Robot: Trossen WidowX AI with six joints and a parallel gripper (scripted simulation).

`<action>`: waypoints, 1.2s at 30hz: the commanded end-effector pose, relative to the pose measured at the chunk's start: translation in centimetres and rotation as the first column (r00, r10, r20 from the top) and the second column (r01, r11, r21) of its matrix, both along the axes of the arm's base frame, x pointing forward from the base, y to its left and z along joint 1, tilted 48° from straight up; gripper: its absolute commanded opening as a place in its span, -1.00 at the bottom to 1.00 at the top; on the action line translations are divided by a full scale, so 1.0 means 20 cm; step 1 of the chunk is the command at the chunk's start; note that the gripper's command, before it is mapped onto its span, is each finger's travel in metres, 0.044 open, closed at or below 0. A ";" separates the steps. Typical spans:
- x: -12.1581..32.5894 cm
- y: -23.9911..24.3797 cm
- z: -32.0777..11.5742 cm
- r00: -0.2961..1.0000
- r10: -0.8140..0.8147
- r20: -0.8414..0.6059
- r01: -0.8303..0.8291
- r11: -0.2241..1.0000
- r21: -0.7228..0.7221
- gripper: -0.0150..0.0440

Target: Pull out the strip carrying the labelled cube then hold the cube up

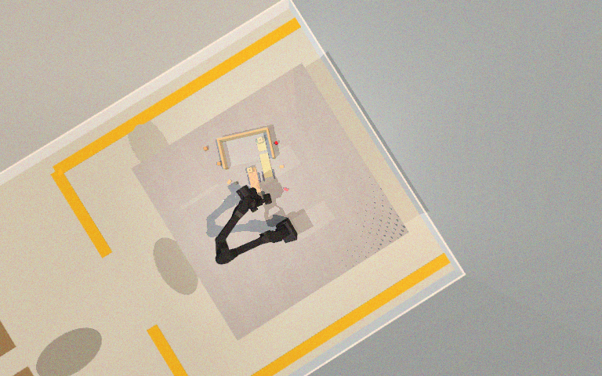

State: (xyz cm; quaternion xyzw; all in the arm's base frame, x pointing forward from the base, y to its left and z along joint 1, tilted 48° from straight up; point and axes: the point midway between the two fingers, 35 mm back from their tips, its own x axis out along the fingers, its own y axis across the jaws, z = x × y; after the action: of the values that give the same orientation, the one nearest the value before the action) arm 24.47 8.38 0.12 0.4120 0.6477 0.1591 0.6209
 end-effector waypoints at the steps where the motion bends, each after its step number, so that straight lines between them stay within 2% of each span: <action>1: -0.04 0.03 -0.01 1.000 0.018 -0.025 -0.018 1.000 0.009 -0.49; 10: -0.04 0.03 -0.01 1.000 0.018 -0.025 -0.018 1.000 0.009 -0.49; 16: -0.01 -0.15 0.13 1.000 0.017 -0.023 -0.017 1.000 0.006 -0.49; 22: -0.02 -0.16 0.14 1.000 0.018 -0.024 -0.018 1.000 0.007 -0.49; 36: 0.25 -0.23 0.13 0.999 0.046 0.009 -0.046 0.999 0.001 0.75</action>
State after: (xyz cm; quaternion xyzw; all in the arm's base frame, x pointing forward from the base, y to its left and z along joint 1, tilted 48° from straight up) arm 28.36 4.14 2.89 0.3981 0.6510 0.1758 0.6219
